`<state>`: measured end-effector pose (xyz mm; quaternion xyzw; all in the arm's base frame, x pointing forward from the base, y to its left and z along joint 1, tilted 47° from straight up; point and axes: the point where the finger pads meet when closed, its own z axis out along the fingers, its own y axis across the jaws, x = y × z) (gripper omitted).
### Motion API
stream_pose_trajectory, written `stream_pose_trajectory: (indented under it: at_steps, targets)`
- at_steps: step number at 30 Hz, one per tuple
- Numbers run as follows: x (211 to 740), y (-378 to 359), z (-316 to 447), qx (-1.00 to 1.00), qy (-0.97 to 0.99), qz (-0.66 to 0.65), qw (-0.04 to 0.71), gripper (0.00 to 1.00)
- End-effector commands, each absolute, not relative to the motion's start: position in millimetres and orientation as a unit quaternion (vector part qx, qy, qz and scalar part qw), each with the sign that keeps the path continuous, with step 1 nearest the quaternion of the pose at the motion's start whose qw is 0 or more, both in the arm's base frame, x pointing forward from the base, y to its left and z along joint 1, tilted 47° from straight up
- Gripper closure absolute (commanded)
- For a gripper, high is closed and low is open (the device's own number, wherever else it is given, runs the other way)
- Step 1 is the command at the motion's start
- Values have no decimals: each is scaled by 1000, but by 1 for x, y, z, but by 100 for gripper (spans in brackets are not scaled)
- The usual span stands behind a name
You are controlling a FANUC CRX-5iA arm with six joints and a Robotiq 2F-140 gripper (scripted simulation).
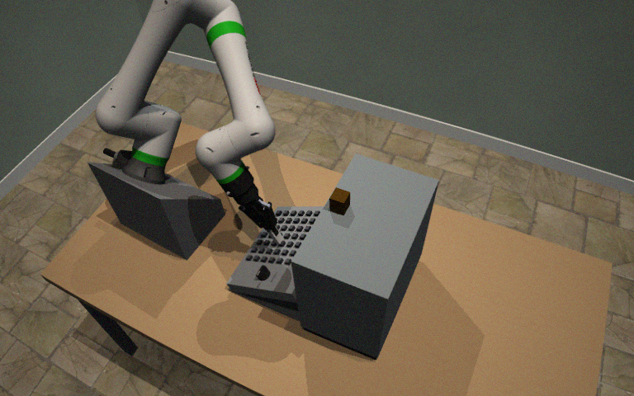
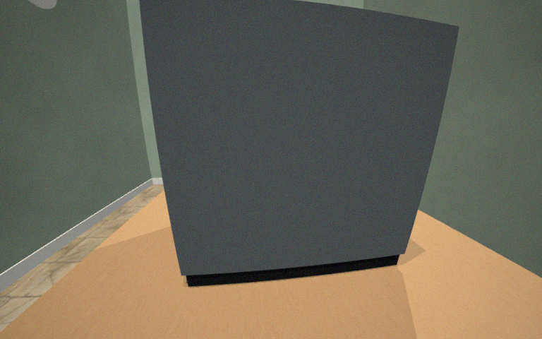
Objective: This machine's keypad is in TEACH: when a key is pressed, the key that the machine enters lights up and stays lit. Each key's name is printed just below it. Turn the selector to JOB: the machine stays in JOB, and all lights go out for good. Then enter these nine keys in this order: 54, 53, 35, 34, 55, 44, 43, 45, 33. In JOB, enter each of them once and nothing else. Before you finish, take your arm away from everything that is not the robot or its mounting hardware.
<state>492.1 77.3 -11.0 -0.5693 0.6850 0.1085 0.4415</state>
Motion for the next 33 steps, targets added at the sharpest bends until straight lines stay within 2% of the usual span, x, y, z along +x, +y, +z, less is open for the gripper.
stream_pose_trajectory:
  at_steps: [1,33]
  targets:
    - [492,77,-11,-569,685,108,442,100]
    - [498,85,-18,-569,685,108,442,100]
